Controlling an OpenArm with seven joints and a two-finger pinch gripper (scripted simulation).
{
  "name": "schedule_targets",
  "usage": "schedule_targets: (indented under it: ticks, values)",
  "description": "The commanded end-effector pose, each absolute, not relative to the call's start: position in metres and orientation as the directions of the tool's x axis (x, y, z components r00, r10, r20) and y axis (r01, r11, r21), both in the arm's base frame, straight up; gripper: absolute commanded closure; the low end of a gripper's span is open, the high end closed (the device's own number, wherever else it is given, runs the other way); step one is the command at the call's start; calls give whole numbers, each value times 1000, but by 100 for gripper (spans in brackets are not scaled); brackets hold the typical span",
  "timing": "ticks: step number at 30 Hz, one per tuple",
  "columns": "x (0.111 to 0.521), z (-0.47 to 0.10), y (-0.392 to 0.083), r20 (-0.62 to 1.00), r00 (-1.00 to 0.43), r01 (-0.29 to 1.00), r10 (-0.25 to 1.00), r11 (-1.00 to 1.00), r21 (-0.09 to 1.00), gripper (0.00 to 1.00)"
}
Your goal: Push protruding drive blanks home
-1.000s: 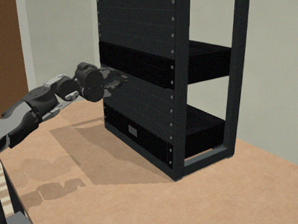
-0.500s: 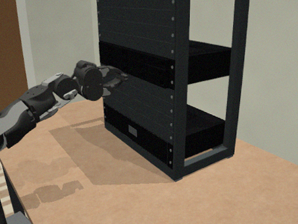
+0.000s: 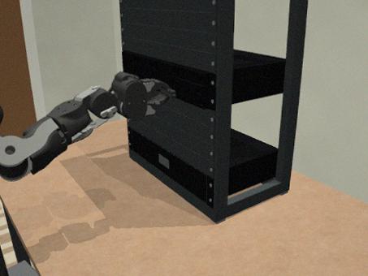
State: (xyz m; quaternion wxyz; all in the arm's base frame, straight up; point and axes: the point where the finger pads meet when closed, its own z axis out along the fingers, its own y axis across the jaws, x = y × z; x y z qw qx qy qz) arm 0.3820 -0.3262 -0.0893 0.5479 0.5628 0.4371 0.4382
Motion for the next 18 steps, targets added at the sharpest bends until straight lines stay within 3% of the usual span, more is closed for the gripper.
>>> schedule_targets:
  ticks: [1,18]
  values:
    - [387,-88,-326,4,226,7,974,-5,1000,100]
    - [400,-86,-328,3,224,4,975,-4,1000,100]
